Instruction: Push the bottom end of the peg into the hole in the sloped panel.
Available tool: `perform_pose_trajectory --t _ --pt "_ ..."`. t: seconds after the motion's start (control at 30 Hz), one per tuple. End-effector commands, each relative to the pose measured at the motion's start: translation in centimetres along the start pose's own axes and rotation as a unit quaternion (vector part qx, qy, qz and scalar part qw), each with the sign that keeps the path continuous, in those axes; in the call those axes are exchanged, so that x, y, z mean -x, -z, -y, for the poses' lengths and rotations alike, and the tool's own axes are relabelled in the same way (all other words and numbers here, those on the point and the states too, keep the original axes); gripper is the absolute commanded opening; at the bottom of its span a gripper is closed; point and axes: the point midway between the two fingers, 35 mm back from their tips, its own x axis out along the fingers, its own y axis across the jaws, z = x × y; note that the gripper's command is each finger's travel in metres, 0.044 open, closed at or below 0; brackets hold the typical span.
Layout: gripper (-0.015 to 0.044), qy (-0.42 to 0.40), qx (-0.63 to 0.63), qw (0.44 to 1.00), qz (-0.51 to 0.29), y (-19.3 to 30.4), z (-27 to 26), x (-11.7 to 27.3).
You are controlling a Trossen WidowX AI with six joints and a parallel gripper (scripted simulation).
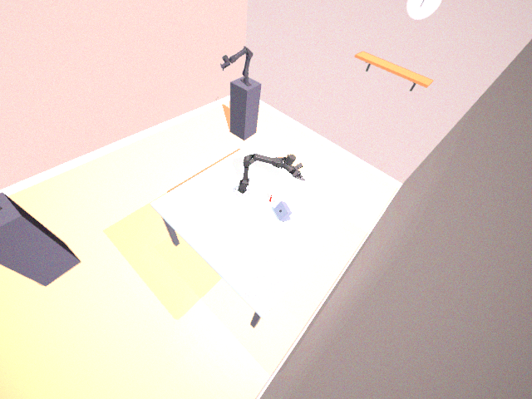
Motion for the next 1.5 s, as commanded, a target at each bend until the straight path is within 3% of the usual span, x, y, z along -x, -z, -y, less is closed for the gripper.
perform_pose_trajectory --t 0.0,0.67,1.47 --pt "0.0440 -0.042 0.081 0.996 -0.025 2.1 -1.9 -0.4" --pt "0.0440 -0.256 0.377 0.886 -0.085 11.9 -9.1 0.8" --pt "0.0440 -0.524 0.566 0.635 -0.032 22.6 -14.6 7.8"
